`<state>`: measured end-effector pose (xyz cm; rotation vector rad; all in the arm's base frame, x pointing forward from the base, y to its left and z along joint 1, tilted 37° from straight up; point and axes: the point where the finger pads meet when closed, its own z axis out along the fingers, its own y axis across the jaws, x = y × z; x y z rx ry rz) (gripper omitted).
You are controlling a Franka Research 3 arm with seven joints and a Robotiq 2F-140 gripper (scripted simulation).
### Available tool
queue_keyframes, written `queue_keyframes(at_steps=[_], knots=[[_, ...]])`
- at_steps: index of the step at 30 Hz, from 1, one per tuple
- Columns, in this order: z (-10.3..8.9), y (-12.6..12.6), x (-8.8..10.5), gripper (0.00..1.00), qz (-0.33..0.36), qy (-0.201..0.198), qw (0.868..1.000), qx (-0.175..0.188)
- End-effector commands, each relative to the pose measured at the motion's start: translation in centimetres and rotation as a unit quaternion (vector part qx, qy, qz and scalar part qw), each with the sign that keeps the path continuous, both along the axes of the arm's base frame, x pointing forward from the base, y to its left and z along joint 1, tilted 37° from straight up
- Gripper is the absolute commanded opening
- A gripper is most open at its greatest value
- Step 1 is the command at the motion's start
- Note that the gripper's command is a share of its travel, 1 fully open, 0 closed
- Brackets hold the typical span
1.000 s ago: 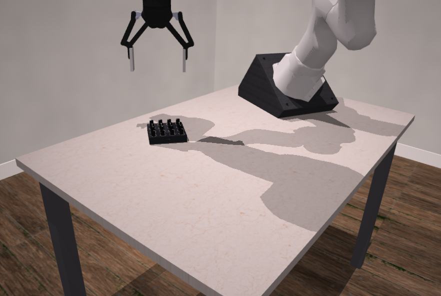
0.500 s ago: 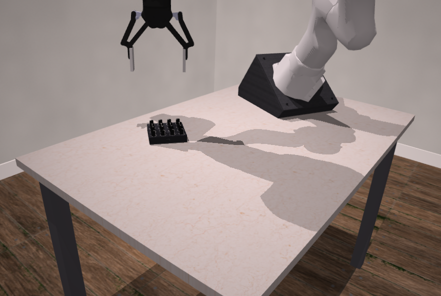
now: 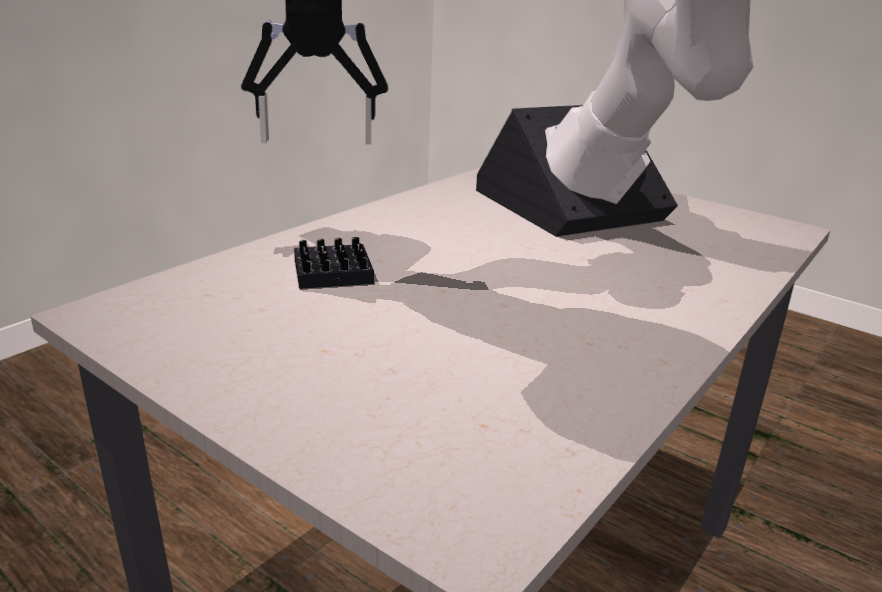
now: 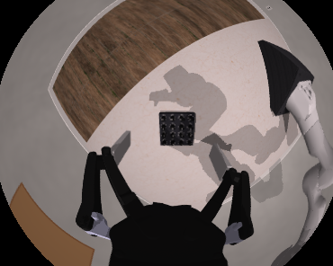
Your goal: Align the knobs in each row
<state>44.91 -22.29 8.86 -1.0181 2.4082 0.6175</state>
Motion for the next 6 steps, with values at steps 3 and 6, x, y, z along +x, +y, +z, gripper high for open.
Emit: queue_keyframes(at_steps=[3, 6], knots=[[0.14, -0.06, -0.04, 1.00, -0.001, 0.002, 1.000, 0.001], [0.14, -0.06, -0.04, 1.00, -0.001, 0.002, 1.000, 0.001]])
